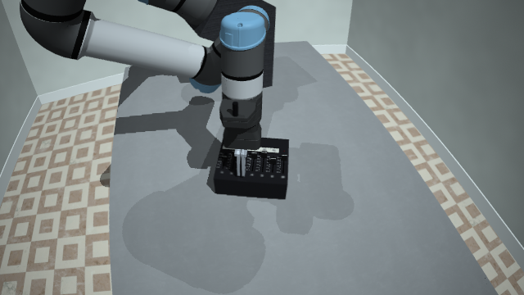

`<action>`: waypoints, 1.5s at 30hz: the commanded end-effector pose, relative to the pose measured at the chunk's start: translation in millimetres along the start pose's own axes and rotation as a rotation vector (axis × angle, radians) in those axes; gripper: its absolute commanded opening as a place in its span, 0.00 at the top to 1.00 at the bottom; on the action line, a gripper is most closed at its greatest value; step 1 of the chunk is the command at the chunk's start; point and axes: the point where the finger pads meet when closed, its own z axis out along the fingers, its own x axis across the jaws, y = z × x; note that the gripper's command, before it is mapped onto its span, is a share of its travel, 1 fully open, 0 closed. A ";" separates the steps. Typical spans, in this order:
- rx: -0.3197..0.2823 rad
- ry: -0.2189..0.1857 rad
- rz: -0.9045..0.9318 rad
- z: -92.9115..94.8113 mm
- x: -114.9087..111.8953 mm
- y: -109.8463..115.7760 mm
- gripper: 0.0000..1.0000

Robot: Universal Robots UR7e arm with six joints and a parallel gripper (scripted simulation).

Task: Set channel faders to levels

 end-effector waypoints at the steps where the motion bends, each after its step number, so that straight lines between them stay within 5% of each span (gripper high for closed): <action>1: 0.002 -0.001 0.001 1.6 -0.5 -1.3 1.00; 45: 0.002 -0.001 0.001 1.6 -0.5 6.6 1.00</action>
